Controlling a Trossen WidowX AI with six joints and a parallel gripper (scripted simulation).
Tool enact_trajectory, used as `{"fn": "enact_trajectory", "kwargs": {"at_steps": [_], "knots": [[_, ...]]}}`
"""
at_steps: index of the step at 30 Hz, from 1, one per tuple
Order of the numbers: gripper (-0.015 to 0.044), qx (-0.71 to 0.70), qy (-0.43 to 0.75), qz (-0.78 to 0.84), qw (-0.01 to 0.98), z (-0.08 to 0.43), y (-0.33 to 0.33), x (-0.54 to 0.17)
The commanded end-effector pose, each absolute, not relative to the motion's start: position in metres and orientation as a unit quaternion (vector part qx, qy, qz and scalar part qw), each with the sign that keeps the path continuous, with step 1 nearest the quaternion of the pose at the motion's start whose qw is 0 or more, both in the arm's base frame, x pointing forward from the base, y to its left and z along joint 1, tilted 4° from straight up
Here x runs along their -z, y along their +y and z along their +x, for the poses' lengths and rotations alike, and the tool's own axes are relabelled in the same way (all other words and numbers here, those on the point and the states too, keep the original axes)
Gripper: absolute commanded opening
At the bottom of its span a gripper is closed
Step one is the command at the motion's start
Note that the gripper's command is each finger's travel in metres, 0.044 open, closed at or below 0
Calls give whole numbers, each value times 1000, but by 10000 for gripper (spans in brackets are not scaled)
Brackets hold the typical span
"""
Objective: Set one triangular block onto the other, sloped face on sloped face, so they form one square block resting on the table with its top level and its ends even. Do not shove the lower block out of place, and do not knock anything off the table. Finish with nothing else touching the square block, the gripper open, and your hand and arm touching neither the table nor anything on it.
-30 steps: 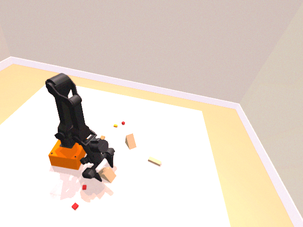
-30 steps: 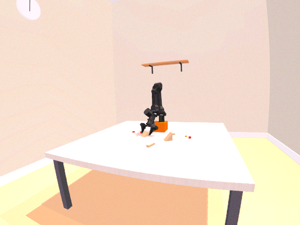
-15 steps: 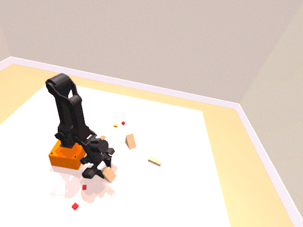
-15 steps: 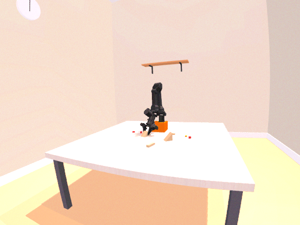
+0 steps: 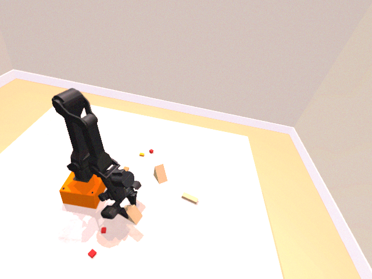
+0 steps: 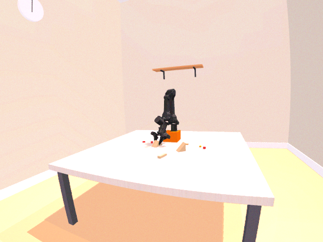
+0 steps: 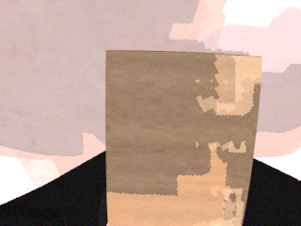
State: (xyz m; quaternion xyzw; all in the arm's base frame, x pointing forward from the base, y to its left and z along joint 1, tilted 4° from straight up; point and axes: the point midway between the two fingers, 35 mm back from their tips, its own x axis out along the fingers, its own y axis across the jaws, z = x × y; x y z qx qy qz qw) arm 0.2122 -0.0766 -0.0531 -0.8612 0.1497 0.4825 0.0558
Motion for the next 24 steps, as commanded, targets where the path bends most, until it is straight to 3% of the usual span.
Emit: {"fn": "enact_trajectory", "kwargs": {"at_steps": [1,24], "knots": [[0,-473,152,-866,55,221,-79,38],[0,-473,152,-866,55,217,-74,-43]]}}
